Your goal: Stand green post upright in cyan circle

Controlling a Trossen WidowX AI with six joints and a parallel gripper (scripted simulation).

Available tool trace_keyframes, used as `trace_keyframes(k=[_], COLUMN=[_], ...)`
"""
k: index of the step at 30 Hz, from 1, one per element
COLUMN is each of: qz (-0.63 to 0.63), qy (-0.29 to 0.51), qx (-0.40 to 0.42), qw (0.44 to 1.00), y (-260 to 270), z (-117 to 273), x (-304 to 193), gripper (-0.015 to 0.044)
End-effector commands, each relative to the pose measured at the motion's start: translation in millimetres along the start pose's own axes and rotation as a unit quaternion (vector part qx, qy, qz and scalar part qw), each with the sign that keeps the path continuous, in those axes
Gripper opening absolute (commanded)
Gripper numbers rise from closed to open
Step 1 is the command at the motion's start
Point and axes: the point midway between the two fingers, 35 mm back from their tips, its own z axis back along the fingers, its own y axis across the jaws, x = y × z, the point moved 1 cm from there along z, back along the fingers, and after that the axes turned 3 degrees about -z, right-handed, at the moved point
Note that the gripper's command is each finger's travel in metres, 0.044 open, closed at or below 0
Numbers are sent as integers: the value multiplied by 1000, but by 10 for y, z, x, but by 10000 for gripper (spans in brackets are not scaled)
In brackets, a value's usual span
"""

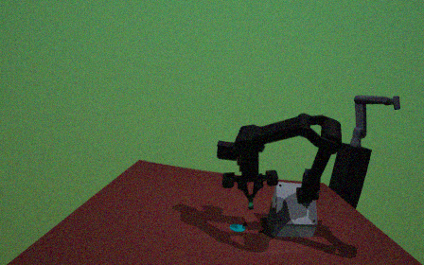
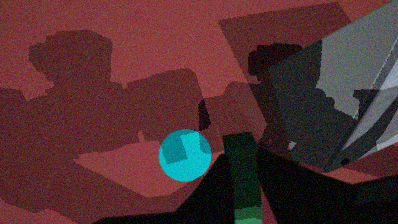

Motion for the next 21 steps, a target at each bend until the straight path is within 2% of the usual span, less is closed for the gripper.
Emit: trace_keyframes(k=[1,21], qz=[-3,-17], qy=[-16,-89], qx=[-7,-28], qw=[1000,995], y=[-9,-39], z=[-9,-49], x=[-9,-25], gripper=[23,23])
